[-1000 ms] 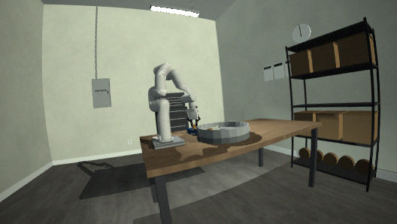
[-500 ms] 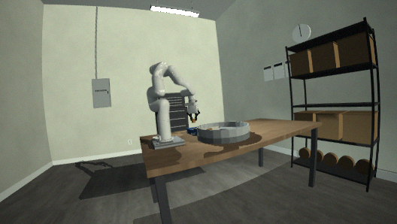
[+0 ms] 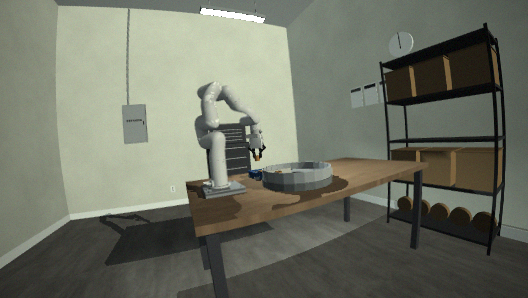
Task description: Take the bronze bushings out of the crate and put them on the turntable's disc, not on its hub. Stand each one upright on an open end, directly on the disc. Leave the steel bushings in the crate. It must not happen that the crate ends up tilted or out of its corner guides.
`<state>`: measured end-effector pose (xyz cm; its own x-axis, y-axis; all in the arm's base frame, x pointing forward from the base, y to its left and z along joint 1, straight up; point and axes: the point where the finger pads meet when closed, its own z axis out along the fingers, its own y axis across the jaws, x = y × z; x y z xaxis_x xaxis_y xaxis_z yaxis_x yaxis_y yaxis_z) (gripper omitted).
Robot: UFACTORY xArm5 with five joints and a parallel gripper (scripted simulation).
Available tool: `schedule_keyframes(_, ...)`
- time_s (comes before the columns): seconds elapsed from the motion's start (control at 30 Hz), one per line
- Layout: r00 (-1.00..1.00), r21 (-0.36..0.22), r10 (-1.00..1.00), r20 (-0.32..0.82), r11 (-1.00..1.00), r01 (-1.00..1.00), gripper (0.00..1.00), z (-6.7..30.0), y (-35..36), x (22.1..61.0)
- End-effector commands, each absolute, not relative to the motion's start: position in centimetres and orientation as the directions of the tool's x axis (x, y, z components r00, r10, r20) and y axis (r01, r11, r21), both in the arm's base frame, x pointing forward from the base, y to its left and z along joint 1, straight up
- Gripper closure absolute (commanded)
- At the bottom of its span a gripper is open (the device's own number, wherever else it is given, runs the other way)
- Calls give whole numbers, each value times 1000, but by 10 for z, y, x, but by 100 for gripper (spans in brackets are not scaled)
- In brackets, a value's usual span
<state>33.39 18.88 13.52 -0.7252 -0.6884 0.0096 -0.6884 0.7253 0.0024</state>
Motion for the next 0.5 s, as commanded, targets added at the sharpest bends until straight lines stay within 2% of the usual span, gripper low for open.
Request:
schedule_keyframes(0.0,-725,1,-688,6,725,-688,100,137,189,335)
schedule_keyframes(0.47,-725,1,-688,6,725,-688,100,137,184,336)
